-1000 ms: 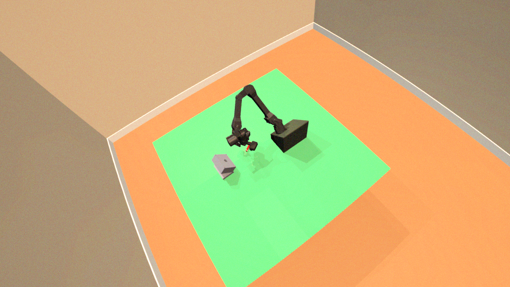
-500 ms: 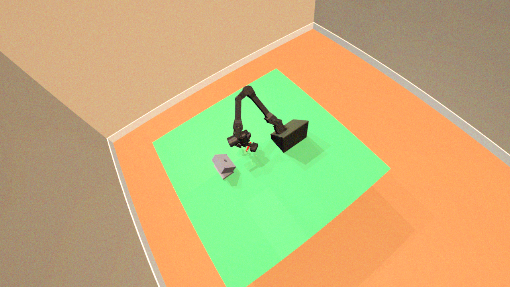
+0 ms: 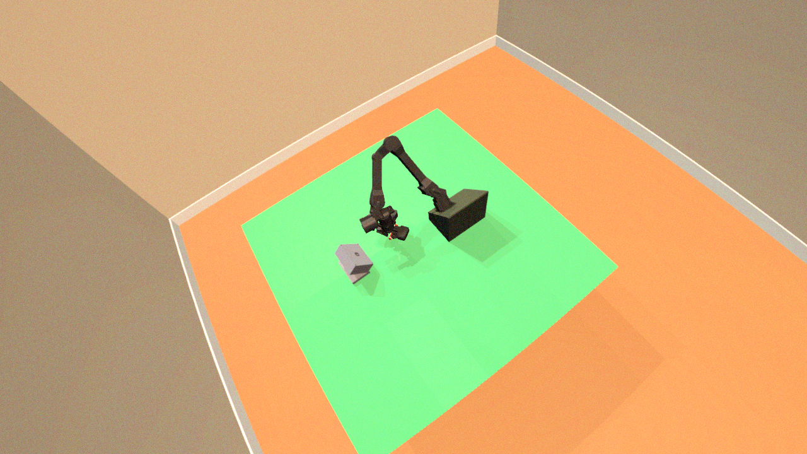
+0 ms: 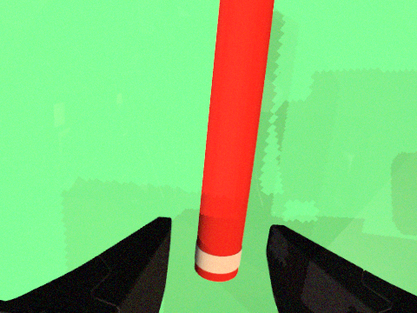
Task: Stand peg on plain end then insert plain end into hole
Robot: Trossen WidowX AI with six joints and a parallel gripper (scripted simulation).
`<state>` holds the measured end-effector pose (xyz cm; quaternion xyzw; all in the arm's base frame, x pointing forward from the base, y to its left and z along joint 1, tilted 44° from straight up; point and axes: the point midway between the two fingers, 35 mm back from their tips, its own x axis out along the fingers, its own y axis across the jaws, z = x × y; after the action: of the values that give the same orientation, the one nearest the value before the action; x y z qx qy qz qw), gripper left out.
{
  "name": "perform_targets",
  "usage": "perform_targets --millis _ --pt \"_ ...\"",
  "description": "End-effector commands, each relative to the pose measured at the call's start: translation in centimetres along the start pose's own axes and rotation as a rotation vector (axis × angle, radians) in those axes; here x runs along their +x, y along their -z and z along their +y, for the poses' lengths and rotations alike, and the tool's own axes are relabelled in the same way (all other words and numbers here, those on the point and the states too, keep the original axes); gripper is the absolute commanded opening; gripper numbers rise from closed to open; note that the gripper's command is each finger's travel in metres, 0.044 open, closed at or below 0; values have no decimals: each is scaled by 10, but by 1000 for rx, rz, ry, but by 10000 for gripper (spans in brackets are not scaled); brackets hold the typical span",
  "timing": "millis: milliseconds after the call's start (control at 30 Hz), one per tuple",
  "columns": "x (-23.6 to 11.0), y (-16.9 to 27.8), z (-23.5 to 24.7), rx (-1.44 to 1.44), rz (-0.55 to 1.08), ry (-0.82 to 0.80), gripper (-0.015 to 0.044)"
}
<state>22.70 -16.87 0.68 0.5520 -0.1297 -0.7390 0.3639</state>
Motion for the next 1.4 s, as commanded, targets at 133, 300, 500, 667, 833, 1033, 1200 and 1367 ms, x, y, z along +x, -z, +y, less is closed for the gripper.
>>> perform_targets --millis 133,300,500,667,833,1033,1200,1367 --pt "0 0 0 -5 -3 -2 110" --pt "0 0 0 -5 -3 -2 90" --pt "0 0 0 -5 -3 -2 50" --pt "0 0 0 -4 0 -2 49" --pt "-3 -2 0 -1 41 0 49" --pt "-6 -4 0 -1 94 0 49" --pt "-9 -6 0 -1 137 0 49" --pt "-12 -8 0 -2 180 0 49"
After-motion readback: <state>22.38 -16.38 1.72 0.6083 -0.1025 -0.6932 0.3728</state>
